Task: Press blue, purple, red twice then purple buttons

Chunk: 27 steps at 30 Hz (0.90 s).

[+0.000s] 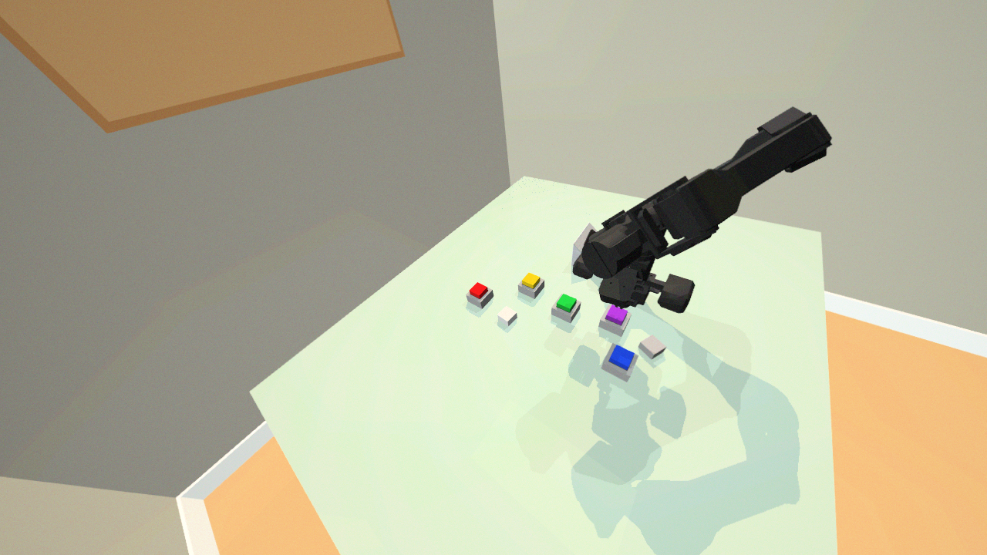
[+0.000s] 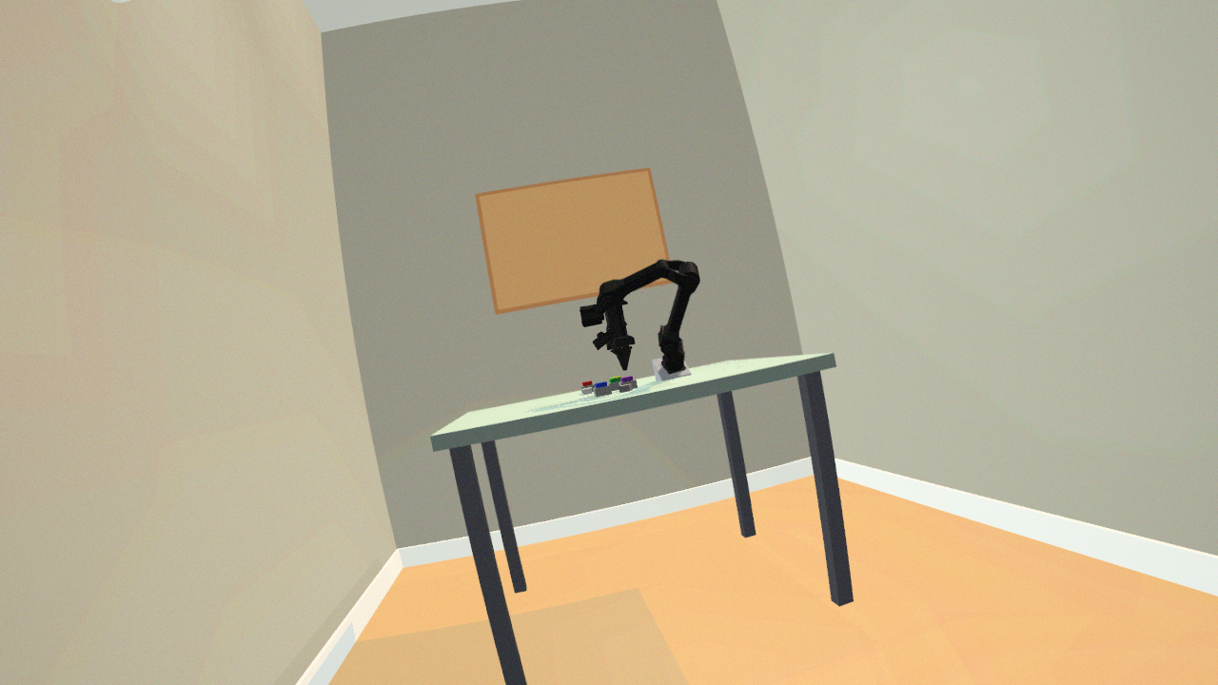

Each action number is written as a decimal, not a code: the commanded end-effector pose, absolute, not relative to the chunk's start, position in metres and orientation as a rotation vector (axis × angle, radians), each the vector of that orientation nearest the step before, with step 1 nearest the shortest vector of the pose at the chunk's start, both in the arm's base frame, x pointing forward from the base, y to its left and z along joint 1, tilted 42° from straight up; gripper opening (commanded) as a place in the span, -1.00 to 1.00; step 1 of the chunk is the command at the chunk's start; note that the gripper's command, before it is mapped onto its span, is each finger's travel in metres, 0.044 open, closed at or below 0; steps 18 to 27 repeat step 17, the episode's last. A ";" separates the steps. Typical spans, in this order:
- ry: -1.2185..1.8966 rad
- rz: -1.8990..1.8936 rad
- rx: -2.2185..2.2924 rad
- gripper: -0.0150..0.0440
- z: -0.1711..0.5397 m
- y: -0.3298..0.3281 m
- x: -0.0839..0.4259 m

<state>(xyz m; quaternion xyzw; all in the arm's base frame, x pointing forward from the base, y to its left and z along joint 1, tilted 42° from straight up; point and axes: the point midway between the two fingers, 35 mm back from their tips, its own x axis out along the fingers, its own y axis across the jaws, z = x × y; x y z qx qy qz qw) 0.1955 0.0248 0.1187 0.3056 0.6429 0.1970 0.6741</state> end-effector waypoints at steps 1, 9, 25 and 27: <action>1.450 0.444 0.682 -0.25 0.127 0.021 0.199; 1.450 0.426 0.702 0.47 0.198 0.027 0.242; 1.451 0.422 0.709 0.86 0.220 0.031 0.253; 1.451 0.422 0.709 0.86 0.220 0.031 0.253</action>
